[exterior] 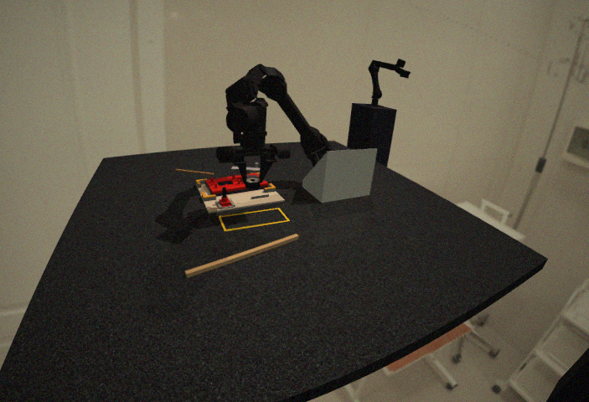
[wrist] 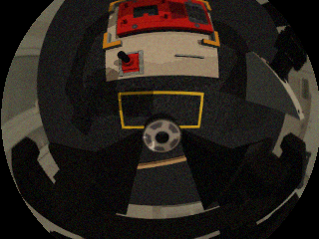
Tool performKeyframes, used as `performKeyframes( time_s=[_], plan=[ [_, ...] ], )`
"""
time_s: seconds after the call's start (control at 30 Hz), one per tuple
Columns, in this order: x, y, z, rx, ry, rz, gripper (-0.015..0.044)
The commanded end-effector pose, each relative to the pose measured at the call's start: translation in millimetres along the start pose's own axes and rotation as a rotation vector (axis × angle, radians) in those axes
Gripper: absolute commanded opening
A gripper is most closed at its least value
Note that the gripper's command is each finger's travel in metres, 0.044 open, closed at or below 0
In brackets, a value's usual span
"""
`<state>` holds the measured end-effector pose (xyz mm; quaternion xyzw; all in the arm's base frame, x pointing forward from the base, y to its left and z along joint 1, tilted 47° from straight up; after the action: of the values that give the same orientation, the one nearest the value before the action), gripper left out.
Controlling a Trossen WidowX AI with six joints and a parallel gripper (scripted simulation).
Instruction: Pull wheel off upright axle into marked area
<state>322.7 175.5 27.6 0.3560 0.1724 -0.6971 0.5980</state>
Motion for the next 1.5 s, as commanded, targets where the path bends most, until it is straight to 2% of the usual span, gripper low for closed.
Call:
performKeyframes(
  time_s=[0.0, 0.27, 0.67, 0.93, 1.3, 1.47],
  plan=[
    [12.2, -1.8, -1.5, -0.003, -0.009, -0.01, 0.0],
    [29.2, -1.1, -2.0, -0.003, -0.009, -0.009, 0.0],
    [100.5, -2.1, -0.4, -0.002, -0.012, -0.008, 0.0],
    [104.5, -2.6, 0.1, -0.002, -0.012, -0.008, 0.0],
    [98.7, -1.2, 0.3, 0.006, -0.005, -0.009, 0.0289],
    [67.3, -0.1, -1.5, 0.001, -0.006, -0.009, 0.03]
  ],
)
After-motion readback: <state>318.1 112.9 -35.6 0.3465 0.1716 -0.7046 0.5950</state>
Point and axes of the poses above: the point midway between the two fingers, 35 mm back from their tips, its own x axis out along the fingers, its own y axis across the jaws, z = x × y, the point moved 9 cm from there along -x, back along the fingers, and after that the axes turned 11 degrees about x, right-handed, at the moved point
